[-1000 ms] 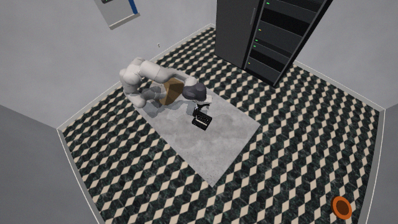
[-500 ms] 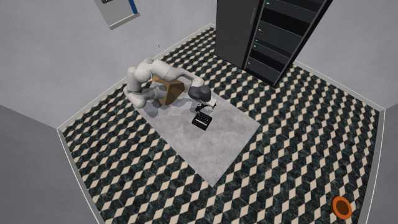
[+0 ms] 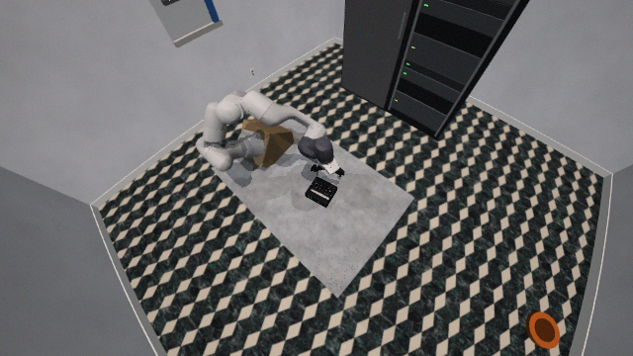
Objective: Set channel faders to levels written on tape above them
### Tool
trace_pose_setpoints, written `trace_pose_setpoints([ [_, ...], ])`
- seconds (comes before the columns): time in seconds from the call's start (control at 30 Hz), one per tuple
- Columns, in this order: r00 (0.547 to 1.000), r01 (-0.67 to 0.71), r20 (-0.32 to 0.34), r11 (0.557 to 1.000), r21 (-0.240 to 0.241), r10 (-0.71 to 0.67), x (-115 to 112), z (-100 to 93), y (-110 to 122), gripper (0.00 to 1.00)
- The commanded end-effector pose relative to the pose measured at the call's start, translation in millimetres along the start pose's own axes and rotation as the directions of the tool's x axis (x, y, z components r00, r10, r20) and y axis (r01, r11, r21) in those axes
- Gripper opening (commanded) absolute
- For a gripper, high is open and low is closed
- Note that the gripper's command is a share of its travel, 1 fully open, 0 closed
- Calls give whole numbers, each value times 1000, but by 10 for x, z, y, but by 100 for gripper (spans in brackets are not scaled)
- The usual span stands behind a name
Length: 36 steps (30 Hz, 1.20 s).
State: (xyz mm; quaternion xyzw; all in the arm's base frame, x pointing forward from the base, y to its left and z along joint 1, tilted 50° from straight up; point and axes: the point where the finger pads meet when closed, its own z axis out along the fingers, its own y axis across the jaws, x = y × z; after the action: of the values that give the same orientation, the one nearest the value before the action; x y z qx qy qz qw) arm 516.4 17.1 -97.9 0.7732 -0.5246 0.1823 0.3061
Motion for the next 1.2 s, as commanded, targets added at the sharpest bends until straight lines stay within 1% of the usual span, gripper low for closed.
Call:
trace_pose_setpoints([
  [0.0,961,-276,0,961,-2,276,-28,7,17,100],
  [0.23,886,-463,0,886,-4,463,-28,7,17,100],
  [1.17,886,-463,0,886,-4,463,-28,7,17,100],
])
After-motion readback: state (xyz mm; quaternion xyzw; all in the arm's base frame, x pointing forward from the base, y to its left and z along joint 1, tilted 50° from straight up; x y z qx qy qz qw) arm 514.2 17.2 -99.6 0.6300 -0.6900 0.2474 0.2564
